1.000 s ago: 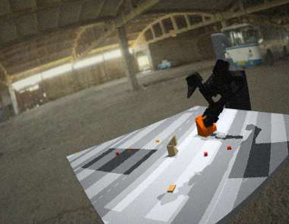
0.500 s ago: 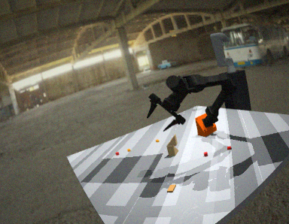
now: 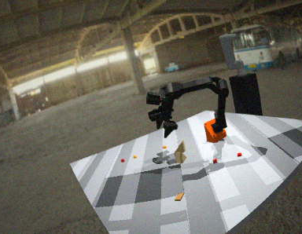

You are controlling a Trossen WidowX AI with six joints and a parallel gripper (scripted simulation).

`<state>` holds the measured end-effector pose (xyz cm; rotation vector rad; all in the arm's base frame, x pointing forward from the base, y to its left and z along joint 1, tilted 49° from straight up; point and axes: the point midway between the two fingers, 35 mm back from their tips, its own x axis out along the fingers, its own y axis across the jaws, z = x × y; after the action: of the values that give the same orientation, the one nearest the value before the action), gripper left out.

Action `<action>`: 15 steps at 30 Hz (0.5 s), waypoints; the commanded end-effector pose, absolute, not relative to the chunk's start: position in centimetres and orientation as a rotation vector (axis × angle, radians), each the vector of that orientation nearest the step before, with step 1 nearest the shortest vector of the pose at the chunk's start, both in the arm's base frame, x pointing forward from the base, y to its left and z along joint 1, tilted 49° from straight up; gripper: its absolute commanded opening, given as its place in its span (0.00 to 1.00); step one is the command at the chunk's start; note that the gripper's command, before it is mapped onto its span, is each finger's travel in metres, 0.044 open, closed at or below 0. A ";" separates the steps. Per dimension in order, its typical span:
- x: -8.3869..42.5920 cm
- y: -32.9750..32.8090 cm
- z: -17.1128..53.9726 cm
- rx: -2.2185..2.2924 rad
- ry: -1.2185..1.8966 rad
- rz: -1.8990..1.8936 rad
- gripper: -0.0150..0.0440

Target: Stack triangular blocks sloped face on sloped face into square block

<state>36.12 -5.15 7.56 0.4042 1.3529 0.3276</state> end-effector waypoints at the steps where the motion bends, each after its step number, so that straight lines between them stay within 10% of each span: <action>1: 31.8 -6.4 2.9 0.694 1.566 0.264 1.00; 15: 26.4 -6.9 -0.8 1.088 1.790 0.178 1.00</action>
<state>26.70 -6.97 -0.75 1.0623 1.7803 0.1831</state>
